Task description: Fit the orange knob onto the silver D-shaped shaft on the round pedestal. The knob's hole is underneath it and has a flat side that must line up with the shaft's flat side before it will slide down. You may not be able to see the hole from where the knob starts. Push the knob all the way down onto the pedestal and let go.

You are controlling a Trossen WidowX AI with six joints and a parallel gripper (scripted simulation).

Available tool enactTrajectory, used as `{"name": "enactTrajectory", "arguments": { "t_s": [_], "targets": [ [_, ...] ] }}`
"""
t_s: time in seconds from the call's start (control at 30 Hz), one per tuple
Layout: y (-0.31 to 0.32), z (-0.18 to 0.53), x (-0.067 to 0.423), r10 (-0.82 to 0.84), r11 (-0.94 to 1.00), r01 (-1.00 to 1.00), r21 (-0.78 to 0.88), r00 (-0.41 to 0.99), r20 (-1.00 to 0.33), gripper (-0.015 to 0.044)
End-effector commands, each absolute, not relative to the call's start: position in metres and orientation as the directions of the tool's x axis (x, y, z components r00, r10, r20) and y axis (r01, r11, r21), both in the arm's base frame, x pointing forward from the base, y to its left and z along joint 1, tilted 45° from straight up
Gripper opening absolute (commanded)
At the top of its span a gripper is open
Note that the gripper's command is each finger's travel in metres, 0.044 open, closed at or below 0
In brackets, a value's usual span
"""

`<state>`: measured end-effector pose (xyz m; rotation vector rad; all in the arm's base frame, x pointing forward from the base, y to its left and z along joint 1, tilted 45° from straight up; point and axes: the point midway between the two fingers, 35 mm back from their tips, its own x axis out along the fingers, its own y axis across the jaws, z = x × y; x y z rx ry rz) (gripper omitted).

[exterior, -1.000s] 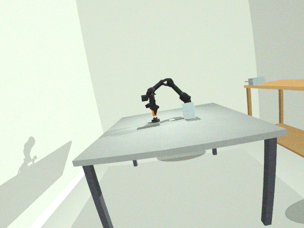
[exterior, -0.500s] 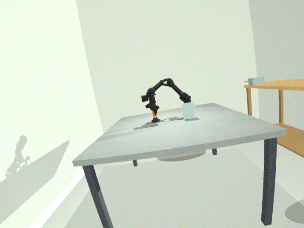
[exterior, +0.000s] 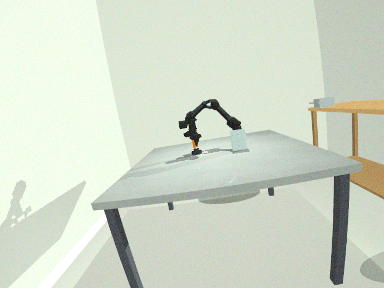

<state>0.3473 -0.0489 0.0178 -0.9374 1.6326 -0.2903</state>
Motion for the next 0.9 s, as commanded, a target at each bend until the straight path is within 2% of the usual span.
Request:
{"name": "enactTrajectory", "arguments": {
  "t_s": [0.0,0.43,0.67,0.87],
  "targets": [
    [-0.0518,0.0156,0.347,-0.707,0.644,-0.421,-0.639,-0.007,-0.707,0.0],
    [-0.0579,0.0089,0.3463,-0.707,0.667,-0.34,-0.663,-0.007,-0.707,0.0],
    [-0.0567,0.01,0.3466,-0.704,0.665,-0.358,-0.656,-0.007,-0.71,0.0],
    [-0.0567,0.01,0.3466,-0.704,0.665,-0.358,-0.656,-0.007,-0.71,0.0157]
  ]
}}
